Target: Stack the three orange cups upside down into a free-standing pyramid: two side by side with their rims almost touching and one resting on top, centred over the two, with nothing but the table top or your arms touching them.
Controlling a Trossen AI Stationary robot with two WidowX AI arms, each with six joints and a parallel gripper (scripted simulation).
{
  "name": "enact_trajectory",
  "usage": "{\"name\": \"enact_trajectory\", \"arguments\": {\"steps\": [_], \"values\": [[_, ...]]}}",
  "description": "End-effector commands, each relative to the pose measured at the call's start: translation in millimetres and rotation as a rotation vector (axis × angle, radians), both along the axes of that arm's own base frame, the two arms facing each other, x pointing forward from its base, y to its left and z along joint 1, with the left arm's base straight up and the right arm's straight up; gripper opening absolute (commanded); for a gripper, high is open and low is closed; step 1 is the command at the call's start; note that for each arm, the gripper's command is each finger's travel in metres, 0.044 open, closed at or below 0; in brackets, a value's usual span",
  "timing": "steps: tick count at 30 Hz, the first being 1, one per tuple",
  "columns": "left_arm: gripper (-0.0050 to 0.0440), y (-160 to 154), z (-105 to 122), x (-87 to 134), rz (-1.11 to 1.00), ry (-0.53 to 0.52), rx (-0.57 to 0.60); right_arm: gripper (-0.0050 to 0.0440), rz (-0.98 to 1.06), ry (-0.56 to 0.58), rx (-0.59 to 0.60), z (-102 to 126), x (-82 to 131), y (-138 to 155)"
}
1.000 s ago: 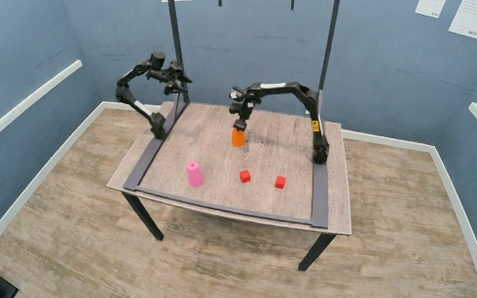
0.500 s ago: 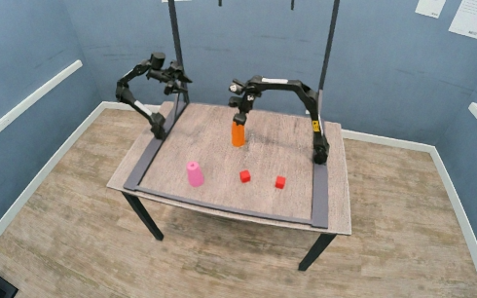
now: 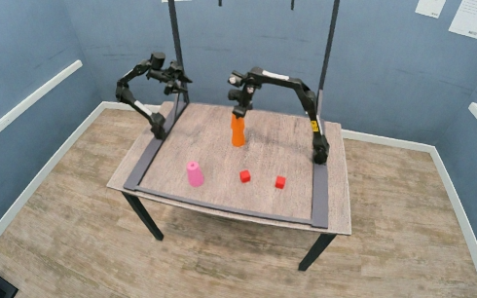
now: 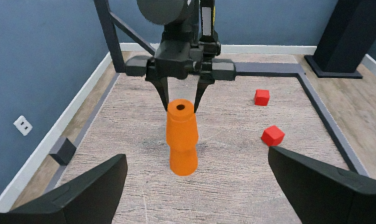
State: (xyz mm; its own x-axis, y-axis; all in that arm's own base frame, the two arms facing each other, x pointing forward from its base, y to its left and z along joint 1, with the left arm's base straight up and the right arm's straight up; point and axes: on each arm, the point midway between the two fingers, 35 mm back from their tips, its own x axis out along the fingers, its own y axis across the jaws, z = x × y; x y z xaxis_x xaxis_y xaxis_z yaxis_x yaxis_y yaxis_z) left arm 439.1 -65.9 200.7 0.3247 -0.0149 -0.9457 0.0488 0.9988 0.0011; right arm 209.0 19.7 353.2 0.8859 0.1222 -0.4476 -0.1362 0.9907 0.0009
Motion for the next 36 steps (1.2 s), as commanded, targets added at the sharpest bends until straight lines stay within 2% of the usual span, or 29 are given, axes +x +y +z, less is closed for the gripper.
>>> {"name": "enact_trajectory", "arguments": {"steps": [1,11,15,18,24,36], "values": [[0.0215,-1,29,2,0.004,-0.046,-0.007,0.04,0.007,-0.022,0.001,7,-2,1],[0.0215,0,44,-4,0.004,-0.051,-0.007,0.04,-0.003,-0.033,0.004,11,0,0],[0.0215,3,50,-22,0.004,-0.056,-0.008,0.04,-0.014,-0.059,0.009,19,4,-1],[0.0215,5,52,-44,0.003,-0.054,-0.008,0.04,-0.025,-0.085,0.013,27,9,-2],[0.0215,12,42,-81,-0.006,-0.049,-0.004,0.04,-0.037,-0.11,0.017,38,19,-3],[0.0215,12,22,-84,-0.005,-0.045,-0.004,0.04,-0.032,-0.103,0.016,43,28,-2]]}}
